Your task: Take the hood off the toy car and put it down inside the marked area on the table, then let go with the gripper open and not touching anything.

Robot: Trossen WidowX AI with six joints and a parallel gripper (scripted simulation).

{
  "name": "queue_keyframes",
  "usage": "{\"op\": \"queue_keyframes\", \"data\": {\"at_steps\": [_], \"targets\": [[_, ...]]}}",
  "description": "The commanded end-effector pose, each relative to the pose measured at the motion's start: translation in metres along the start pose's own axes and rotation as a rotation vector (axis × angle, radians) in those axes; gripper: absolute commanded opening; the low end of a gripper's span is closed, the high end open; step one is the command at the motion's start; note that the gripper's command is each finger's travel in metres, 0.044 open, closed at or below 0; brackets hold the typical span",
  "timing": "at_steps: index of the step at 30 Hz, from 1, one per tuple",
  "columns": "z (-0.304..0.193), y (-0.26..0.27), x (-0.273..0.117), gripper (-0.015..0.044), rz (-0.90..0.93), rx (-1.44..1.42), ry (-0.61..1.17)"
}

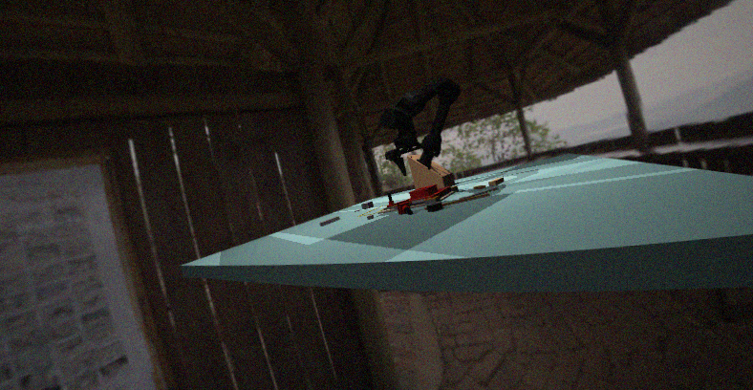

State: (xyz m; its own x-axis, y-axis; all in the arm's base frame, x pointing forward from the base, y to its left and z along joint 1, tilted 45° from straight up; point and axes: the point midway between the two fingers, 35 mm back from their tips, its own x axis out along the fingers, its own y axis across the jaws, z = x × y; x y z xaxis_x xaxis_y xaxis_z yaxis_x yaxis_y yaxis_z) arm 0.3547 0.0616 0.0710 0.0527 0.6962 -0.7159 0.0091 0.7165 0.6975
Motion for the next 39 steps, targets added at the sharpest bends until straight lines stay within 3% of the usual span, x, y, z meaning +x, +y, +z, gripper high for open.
{"op": "queue_keyframes", "data": {"at_steps": [1,39], "targets": [[-0.007,0.001,0.002,0.0440,0.011,0.033,0.015],[-0.008,0.002,0.033,0.0440,0.011,0.033,0.015]]}}
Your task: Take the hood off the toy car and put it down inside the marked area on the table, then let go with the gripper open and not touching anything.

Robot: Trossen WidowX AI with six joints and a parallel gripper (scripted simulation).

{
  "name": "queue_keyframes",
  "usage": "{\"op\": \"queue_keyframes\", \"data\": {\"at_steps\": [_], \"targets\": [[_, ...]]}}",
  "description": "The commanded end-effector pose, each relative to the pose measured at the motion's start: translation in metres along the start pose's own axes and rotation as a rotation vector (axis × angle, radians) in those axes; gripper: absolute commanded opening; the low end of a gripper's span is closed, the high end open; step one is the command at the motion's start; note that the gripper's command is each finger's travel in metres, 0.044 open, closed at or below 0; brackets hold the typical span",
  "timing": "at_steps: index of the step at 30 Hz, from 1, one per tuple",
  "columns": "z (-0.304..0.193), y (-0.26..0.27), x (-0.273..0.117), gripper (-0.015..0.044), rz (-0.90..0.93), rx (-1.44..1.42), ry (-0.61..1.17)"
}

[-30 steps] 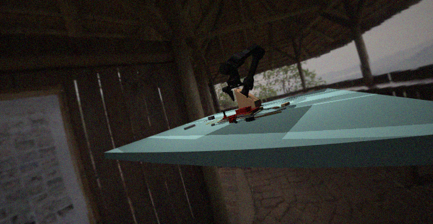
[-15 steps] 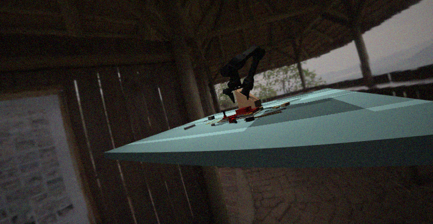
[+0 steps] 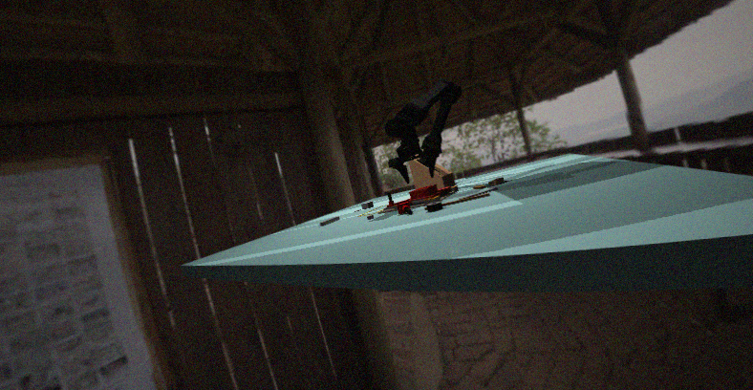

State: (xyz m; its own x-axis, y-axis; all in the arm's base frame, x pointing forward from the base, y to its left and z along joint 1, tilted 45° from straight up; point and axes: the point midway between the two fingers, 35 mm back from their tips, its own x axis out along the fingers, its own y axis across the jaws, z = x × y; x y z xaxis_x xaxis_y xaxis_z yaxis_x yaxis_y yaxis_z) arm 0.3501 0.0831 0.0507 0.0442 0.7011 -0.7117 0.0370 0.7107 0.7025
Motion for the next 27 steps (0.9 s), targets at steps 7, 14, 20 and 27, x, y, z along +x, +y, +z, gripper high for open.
{"op": "queue_keyframes", "data": {"at_steps": [7,14,20,27], "targets": [[-0.003,0.001,0.011,0.0440,0.005,0.005,0.007],[-0.004,0.001,0.017,0.0440,0.006,0.005,0.007],[-0.005,0.001,0.022,0.0440,0.006,0.005,0.007],[-0.005,0.001,0.026,0.0440,0.007,0.005,0.007]]}}
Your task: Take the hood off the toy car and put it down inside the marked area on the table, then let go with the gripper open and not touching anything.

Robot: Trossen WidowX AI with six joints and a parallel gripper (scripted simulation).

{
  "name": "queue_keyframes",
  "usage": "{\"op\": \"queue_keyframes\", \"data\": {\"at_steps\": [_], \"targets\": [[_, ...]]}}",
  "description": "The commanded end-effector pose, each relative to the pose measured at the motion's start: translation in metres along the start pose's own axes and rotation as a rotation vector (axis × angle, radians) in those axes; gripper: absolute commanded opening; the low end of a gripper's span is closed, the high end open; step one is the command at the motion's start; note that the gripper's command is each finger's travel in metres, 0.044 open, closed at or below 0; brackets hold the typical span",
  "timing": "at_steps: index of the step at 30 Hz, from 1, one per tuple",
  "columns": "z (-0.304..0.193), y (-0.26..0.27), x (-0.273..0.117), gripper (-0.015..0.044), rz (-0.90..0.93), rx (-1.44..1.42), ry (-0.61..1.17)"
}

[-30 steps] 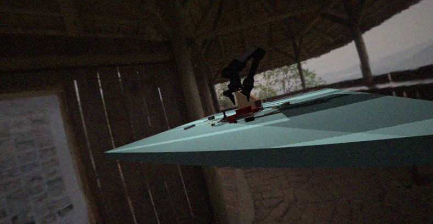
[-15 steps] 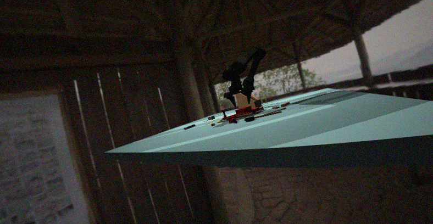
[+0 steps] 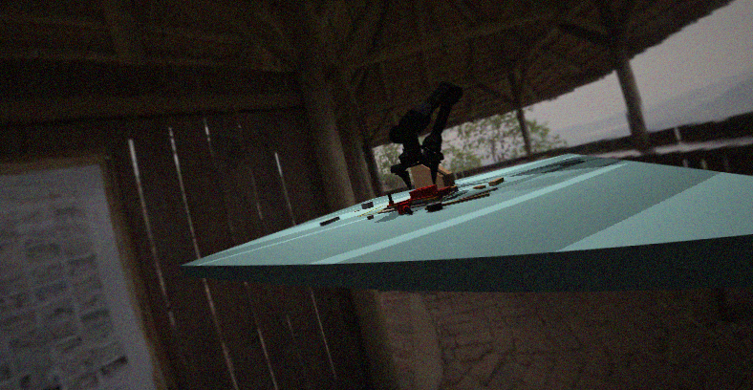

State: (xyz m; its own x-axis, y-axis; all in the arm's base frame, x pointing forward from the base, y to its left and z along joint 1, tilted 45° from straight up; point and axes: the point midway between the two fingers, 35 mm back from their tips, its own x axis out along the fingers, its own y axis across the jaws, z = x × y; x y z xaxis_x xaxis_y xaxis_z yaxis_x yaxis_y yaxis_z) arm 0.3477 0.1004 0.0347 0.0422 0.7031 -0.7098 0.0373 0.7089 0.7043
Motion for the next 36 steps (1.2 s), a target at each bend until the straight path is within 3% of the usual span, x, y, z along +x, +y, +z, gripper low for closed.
{"op": "queue_keyframes", "data": {"at_steps": [1,36], "targets": [[-0.002,0.000,0.002,0.0440,0.004,0.004,0.005],[-0.002,0.000,0.019,0.0440,0.005,0.004,0.005]]}}
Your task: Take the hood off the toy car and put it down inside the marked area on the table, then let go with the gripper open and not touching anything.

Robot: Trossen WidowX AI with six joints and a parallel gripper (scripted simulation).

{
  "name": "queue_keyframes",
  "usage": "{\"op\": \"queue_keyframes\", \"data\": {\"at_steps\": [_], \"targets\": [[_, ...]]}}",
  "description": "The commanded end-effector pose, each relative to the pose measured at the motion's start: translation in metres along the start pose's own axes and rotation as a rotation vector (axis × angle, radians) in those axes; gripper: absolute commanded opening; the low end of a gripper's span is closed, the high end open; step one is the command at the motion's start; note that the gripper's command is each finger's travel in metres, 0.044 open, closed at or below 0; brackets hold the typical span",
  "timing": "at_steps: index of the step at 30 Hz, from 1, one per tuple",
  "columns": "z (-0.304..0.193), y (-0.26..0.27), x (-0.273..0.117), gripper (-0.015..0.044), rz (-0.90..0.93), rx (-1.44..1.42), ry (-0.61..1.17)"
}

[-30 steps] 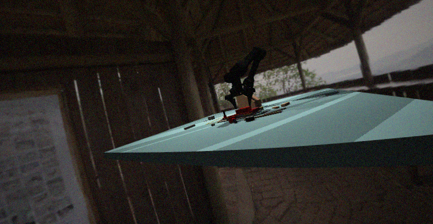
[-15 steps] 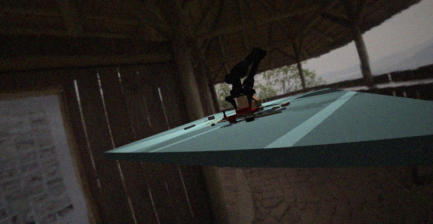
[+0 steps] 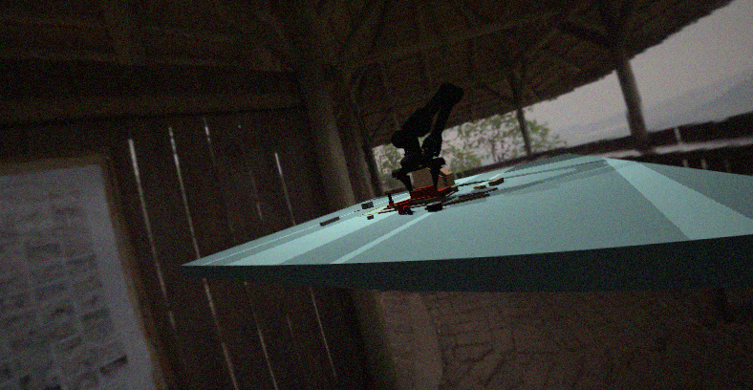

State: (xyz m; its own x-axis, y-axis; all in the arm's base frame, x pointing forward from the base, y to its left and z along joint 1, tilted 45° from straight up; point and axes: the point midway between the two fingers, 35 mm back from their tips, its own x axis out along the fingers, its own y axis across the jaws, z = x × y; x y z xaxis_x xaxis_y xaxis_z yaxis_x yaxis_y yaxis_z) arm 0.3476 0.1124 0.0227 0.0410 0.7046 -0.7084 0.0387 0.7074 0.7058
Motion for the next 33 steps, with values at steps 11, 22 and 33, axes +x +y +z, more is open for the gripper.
{"op": "queue_keyframes", "data": {"at_steps": [11,22,33], "targets": [[0.000,0.000,0.001,0.0308,0.000,0.000,0.000],[0.000,0.000,-0.001,0.0117,0.000,0.000,0.000],[0.000,0.000,-0.008,0.0000,0.000,0.000,0.000]]}}
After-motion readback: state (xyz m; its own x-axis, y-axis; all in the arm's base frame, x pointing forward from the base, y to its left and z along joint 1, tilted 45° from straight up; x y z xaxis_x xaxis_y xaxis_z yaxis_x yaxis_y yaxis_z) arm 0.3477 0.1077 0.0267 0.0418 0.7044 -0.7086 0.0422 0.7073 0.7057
